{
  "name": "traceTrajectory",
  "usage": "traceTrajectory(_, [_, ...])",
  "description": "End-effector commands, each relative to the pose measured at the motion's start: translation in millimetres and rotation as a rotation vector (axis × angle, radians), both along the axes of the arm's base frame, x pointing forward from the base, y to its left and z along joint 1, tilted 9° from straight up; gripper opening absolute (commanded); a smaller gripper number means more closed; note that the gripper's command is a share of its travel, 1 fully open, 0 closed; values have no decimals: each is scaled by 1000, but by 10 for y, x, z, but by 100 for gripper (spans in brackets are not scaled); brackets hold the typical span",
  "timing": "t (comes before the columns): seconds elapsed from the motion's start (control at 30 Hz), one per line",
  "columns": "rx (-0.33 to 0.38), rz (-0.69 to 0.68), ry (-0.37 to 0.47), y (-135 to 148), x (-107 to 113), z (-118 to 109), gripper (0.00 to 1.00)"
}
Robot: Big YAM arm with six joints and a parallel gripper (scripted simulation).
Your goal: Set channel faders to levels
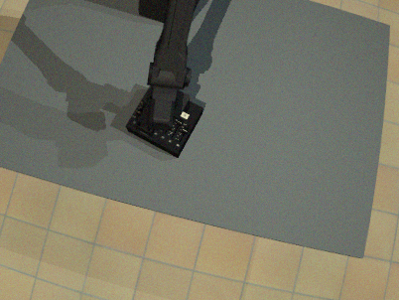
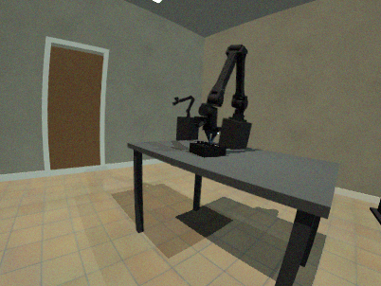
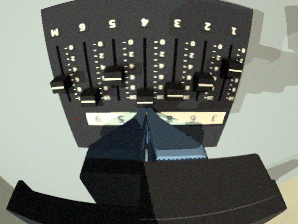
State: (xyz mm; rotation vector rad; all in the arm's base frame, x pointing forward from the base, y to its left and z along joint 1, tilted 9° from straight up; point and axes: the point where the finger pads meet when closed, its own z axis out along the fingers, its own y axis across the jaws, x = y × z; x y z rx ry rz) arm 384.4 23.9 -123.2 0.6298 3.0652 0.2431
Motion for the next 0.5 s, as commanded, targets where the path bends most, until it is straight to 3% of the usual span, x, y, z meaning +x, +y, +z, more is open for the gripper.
traceTrajectory(0.0, [-3,-6,-33,-62,234,59,0])
traceTrajectory(0.47, [-3,-5,-37,-59,246,68,0])
